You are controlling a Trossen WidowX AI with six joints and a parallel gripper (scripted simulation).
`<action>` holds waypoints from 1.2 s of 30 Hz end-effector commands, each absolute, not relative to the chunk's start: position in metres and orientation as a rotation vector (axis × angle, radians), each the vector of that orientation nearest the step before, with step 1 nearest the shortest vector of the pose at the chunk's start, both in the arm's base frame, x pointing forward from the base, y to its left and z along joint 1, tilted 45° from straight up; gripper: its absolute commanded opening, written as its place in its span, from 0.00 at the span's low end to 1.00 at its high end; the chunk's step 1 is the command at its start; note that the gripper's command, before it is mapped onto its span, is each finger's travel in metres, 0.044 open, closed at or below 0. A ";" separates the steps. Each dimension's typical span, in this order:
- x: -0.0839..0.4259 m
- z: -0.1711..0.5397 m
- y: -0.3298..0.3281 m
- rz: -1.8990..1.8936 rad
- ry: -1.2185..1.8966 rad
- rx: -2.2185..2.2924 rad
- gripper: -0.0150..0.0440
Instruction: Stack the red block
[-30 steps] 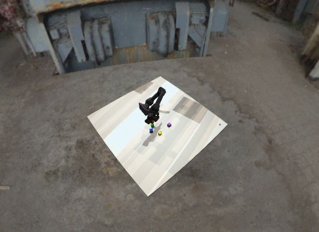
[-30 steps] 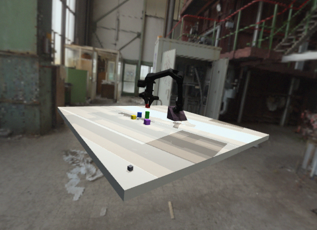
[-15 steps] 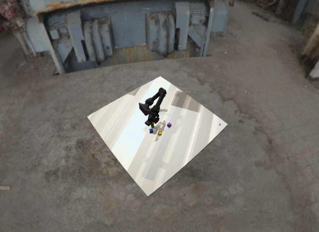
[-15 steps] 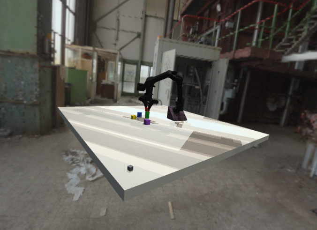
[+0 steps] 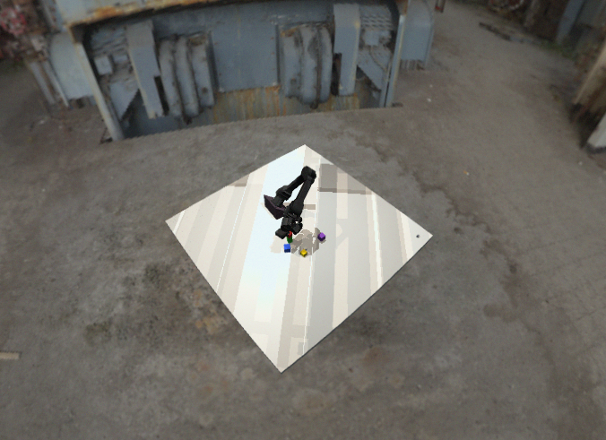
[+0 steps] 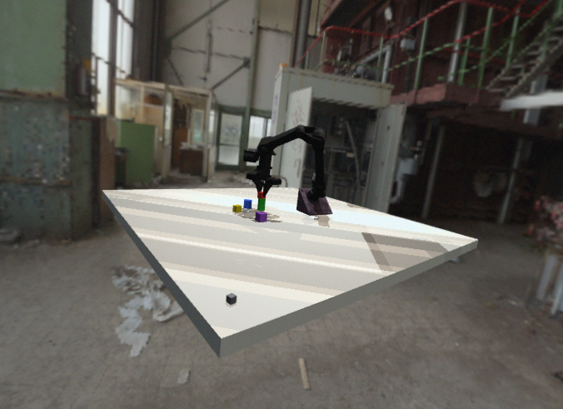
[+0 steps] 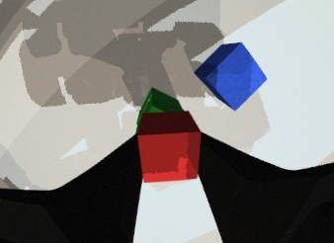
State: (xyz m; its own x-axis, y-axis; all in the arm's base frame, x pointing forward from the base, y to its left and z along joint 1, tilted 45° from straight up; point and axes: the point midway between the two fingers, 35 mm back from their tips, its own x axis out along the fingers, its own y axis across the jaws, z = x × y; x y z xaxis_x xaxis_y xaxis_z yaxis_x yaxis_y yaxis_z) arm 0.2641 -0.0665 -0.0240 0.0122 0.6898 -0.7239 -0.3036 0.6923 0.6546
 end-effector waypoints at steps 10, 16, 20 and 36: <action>0.263 -0.025 -0.064 0.800 1.351 0.366 0.25; 0.263 -0.023 -0.066 0.800 1.351 0.366 0.25; 0.264 -0.025 -0.066 0.800 1.351 0.358 0.43; 0.264 -0.025 -0.066 0.800 1.351 0.358 1.00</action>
